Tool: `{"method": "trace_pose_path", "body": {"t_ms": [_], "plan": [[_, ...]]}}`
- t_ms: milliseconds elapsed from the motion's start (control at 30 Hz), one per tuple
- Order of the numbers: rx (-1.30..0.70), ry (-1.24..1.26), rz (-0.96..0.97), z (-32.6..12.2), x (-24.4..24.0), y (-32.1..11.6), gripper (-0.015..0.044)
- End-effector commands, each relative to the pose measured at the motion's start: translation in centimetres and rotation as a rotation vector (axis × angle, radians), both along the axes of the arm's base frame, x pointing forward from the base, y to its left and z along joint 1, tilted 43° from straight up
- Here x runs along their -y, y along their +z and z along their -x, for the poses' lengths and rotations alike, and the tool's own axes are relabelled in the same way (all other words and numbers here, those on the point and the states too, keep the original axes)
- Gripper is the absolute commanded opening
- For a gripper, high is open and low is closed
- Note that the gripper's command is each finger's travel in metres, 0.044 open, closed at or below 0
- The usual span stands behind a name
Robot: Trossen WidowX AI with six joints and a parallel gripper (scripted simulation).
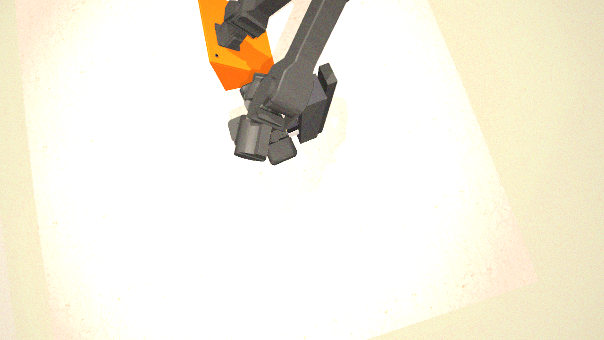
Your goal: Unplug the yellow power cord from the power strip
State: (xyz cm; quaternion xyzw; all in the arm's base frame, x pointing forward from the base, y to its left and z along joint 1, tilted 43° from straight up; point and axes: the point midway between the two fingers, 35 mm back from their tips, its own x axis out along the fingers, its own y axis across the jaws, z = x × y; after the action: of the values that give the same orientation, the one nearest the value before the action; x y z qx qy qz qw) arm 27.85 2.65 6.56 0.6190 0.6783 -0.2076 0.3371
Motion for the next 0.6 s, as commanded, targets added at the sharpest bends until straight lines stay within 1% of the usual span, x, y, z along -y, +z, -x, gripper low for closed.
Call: {"method": "trace_pose_path", "body": {"t_ms": [0, 567], "plan": [[0.002, -0.013, 0.033, -0.5, 1.6, -1.1, 0.0000], [0.001, -0.015, 0.034, -0.9, 3.8, -2.7, 0.0000]]}}
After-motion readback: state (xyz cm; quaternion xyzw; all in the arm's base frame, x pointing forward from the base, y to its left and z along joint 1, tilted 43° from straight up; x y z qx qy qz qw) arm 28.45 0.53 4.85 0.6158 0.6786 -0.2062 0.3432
